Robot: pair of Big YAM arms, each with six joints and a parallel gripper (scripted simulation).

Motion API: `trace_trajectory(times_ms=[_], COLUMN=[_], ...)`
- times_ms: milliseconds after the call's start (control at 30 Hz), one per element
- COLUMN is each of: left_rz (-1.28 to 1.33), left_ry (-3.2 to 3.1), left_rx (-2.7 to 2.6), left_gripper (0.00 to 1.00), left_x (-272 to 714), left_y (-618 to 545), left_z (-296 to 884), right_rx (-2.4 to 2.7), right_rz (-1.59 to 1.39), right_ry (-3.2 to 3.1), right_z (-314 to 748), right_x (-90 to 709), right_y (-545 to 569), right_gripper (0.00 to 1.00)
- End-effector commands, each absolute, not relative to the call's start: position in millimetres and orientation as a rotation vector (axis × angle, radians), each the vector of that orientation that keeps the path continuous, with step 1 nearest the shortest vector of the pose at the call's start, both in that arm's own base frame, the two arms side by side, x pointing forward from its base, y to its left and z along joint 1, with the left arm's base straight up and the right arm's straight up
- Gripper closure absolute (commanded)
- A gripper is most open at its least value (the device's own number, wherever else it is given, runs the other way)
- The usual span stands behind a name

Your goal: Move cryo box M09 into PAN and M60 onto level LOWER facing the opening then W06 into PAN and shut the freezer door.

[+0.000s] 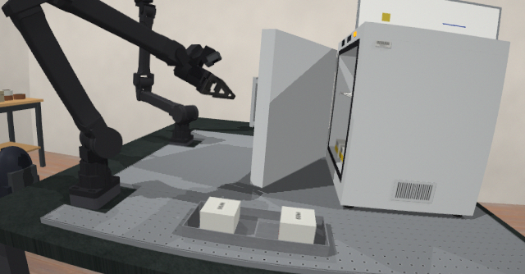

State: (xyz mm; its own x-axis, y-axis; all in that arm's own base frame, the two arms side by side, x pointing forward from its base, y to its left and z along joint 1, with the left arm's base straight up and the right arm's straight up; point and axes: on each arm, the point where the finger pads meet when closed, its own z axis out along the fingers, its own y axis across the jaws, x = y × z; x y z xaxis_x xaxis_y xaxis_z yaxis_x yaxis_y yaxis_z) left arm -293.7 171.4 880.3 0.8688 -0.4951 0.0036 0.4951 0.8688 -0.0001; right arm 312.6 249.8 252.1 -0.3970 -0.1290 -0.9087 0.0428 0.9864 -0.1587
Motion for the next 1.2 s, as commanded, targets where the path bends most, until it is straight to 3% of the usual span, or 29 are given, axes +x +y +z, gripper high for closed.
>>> trace_trajectory(times_ms=[0, 200, 1167], left_rz=[-0.529, -0.529, -0.529], left_ry=[0.029, 0.029, 0.029], left_rx=[0.008, 0.008, 0.008], left_gripper=[1.0, 1.0, 1.0], left_x=[-279, -279, -279], left_y=[163, 163, 163], left_z=[885, 885, 885], right_rx=[0.291, 0.582, 0.568], right_rz=[-0.114, -0.309, -0.333], right_ry=[1.973, 1.935, 1.942], right_z=[297, 289, 269], right_x=[320, 325, 351], right_y=[272, 265, 232], right_gripper=[0.0, 0.0, 0.0])
